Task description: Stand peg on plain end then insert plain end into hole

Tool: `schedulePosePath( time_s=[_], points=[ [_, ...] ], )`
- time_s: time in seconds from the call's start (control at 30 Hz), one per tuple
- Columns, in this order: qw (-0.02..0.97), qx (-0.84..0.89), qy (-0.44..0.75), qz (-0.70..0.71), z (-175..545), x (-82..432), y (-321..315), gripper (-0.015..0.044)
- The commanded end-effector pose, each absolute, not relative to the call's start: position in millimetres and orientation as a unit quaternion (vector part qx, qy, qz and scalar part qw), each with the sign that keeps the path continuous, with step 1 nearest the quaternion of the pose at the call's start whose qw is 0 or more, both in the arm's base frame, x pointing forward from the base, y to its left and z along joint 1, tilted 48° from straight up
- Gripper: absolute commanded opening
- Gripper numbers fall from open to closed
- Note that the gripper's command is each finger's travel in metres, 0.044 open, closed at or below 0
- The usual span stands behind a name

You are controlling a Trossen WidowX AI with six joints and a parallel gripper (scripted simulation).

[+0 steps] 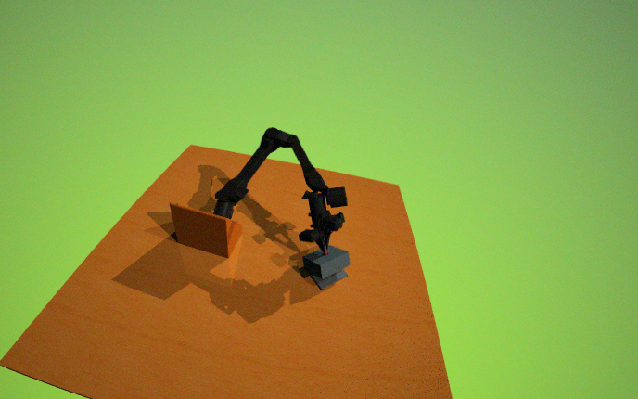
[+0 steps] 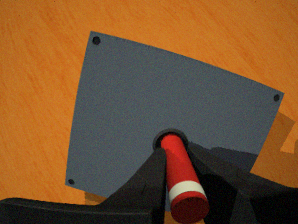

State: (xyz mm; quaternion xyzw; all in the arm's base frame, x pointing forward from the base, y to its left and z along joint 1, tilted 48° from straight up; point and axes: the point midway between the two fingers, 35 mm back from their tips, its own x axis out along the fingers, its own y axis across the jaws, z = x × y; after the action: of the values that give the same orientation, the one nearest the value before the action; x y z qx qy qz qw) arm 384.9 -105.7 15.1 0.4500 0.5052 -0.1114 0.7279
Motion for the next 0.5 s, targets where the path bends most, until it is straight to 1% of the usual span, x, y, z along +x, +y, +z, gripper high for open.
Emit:
schedulePosePath(
  time_s=[0.0, 0.33, 0.47],
  points=[
    [0.726, 0.451, 0.506, -0.115, 12.7, 384.3, -105.7, 0.0000],
    [0.728, 0.450, 0.506, -0.111, 14.2, 385.0, -105.3, 0.0000],
    [0.728, 0.450, 0.506, -0.111, 14.2, 385.0, -105.3, 0.0105]
  ],
)
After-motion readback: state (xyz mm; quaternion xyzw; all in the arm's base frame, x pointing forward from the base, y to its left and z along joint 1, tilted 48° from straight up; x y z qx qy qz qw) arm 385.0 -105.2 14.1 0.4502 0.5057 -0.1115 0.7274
